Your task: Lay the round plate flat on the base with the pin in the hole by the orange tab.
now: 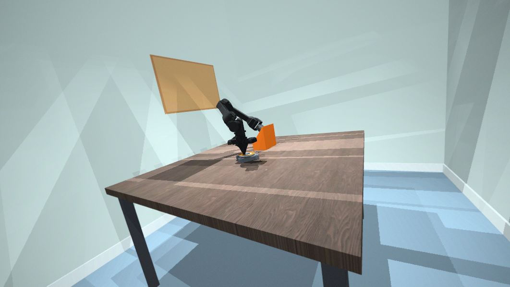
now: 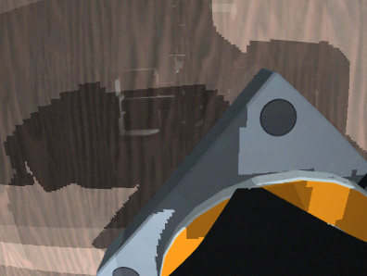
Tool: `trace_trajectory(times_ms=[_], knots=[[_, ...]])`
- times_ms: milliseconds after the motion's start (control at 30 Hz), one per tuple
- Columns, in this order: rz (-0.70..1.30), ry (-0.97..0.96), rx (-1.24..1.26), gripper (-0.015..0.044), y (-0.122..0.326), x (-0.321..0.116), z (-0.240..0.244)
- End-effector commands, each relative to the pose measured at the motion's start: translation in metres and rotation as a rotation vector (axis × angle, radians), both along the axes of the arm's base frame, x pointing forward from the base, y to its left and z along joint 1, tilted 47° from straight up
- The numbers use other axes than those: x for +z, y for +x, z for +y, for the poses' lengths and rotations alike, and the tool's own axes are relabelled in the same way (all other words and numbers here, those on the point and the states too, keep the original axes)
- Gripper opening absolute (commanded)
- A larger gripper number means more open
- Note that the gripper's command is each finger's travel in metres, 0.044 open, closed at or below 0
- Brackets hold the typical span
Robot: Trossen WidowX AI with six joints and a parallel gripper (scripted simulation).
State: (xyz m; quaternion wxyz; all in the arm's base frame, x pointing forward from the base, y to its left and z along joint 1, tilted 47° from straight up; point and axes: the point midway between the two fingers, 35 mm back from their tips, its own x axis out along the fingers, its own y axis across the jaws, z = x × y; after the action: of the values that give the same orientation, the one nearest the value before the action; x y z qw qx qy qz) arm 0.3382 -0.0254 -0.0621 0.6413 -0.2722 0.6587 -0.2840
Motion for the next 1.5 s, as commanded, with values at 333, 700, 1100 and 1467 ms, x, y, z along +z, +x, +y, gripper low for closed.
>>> trace_trajectory(times_ms=[333,700,1100,1467], knots=[[-0.002,-0.005,0.001,0.0,0.003,0.012,-0.01],[-0.002,-0.006,0.001,0.0,0.002,0.021,-0.017],[-0.001,-0.006,0.001,0.0,0.0,0.028,-0.023],[-0.001,-0.006,0.001,0.0,-0.003,0.033,-0.028]])
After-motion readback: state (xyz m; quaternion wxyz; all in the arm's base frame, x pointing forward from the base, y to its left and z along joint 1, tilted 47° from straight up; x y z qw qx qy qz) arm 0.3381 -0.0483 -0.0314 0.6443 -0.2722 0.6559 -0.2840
